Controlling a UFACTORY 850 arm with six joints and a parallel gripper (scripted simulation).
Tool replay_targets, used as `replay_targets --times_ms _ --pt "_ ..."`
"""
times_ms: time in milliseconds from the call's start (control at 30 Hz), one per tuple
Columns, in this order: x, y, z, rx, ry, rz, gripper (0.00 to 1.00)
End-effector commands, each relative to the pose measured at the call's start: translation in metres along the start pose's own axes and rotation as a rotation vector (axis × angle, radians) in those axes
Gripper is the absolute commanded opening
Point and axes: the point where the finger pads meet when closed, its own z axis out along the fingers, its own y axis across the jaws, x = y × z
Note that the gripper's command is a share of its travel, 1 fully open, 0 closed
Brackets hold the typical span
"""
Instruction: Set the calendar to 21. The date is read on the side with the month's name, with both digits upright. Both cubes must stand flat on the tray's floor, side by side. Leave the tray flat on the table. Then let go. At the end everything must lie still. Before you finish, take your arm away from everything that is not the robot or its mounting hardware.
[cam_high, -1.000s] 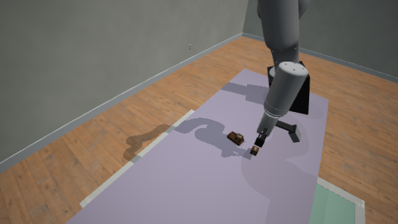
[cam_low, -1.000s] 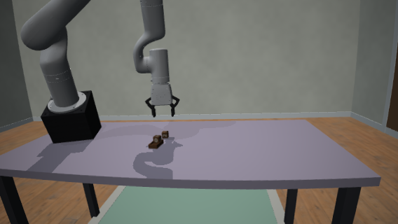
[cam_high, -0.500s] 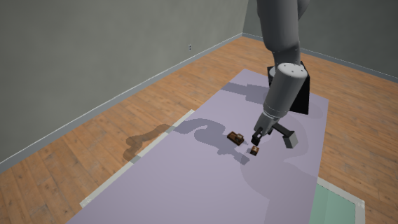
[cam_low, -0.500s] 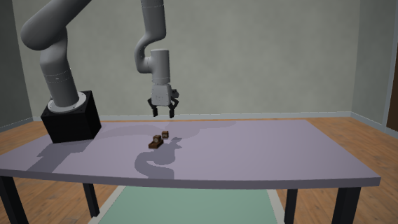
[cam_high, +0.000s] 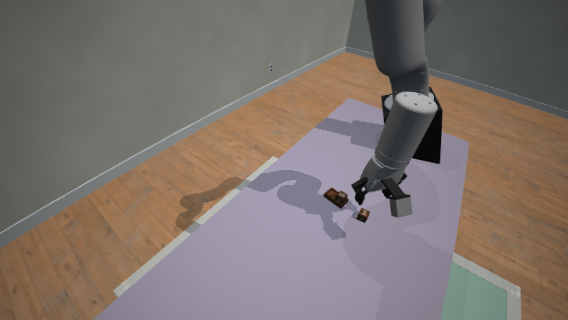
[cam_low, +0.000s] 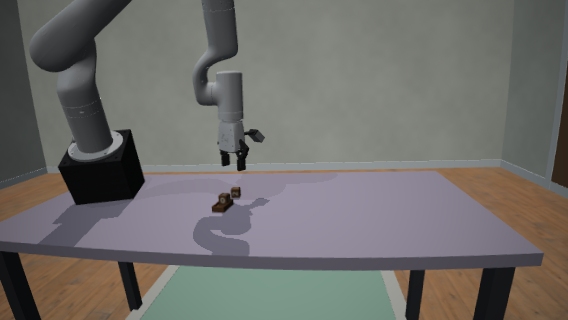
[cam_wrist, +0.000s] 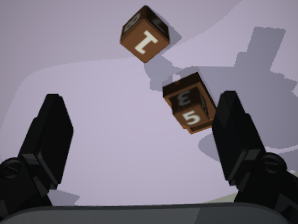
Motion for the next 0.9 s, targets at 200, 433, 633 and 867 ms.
replay_targets --times_ms 200,433,633,867 --pt "0.0006 0.0004 0.0019 -0.023 0.024 0.324 1.00" --pt "0.0006 0.0004 0.0035 -0.020 0.026 0.525 1.00" --pt "0.0006 0.0004 0.0049 -0.018 0.028 0.708 1.00" --pt "0.0006 0.0004 0.0055 -0.017 0.029 0.785 1.00"
